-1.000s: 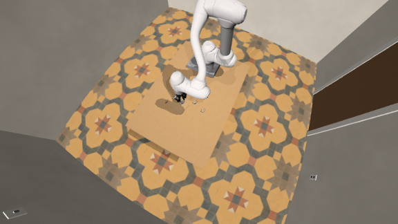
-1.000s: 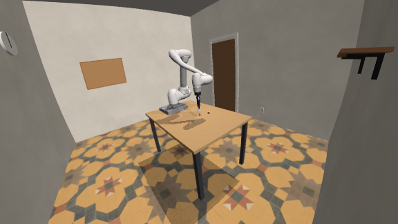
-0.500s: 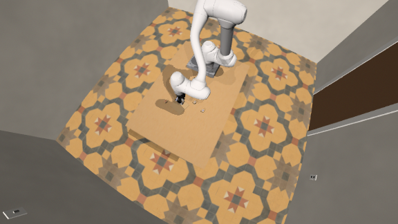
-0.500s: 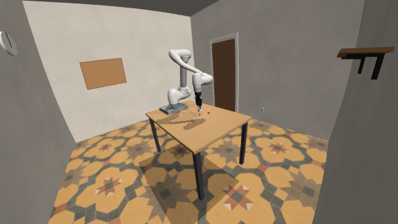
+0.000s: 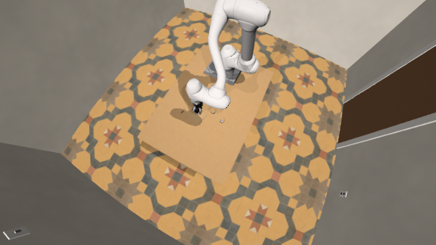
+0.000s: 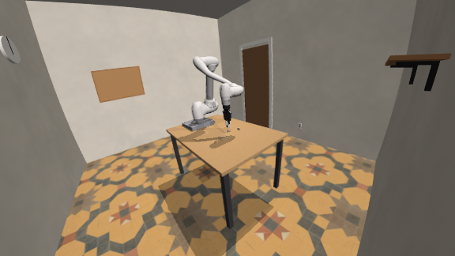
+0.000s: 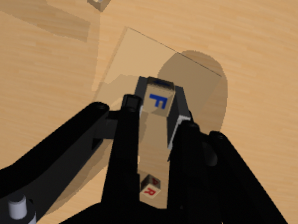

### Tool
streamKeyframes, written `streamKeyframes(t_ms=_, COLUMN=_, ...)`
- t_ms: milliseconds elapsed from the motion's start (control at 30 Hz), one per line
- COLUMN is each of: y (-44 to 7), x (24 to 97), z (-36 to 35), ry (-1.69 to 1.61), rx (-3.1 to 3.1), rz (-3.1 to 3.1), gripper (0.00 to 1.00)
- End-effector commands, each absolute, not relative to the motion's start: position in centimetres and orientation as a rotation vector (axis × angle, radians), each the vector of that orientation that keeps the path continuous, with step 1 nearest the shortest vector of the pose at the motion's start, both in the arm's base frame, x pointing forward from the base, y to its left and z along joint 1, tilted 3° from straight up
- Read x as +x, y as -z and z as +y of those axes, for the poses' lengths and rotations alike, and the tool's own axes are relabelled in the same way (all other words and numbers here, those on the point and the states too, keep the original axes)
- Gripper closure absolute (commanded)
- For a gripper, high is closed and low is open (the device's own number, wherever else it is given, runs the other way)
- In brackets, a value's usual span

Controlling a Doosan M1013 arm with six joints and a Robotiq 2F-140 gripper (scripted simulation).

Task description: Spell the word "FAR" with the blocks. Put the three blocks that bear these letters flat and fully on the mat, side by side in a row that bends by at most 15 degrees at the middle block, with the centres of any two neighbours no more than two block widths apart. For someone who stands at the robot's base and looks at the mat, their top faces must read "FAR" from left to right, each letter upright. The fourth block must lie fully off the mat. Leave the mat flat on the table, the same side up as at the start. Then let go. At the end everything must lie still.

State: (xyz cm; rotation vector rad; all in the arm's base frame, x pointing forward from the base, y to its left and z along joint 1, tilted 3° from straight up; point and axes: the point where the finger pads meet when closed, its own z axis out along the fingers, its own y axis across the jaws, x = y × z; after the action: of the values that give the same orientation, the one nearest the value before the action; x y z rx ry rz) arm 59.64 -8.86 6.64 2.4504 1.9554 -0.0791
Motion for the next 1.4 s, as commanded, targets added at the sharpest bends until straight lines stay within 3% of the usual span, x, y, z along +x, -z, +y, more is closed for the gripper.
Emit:
streamKeyframes(t_ms=0, y=-6.5, x=59.8, z=-8.7, ry=0.081, rx=2.452, rz=1.963, gripper=0.87)
streamKeyframes(t_ms=367, y=-6.0, x=59.8, z=-8.7, ry=0.081, rx=2.451, rz=1.963, gripper=0.87)
streamKeyframes(t_ms=1367, y=3.1, x=59.4, z=-9.0, ry=0.081, rx=2.451, rz=1.963, gripper=0.87)
